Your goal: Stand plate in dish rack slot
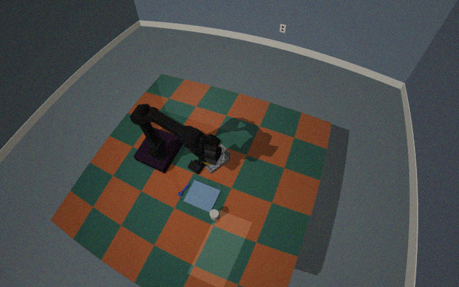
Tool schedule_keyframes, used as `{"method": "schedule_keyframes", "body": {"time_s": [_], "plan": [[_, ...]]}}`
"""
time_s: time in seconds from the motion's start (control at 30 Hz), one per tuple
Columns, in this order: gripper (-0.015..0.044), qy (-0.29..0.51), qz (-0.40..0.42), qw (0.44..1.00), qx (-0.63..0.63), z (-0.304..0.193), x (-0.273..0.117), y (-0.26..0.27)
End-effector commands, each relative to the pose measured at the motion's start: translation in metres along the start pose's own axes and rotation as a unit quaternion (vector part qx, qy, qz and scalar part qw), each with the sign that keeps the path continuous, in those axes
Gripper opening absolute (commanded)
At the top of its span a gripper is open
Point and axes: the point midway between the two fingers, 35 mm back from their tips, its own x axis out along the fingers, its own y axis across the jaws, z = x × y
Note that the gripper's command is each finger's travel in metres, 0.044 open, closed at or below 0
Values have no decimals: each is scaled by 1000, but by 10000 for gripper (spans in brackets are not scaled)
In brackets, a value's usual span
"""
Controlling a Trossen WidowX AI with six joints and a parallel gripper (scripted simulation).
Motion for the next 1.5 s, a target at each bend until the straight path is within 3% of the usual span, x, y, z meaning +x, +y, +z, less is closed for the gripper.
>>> {"method": "schedule_keyframes", "body": {"time_s": [0.0,0.73,1.47], "plan": [[0,-8,43,998,-35,6,13,0],[0,-133,241,931,-240,23,61,-8],[0,-352,335,759,-434,0,64,-21]]}}
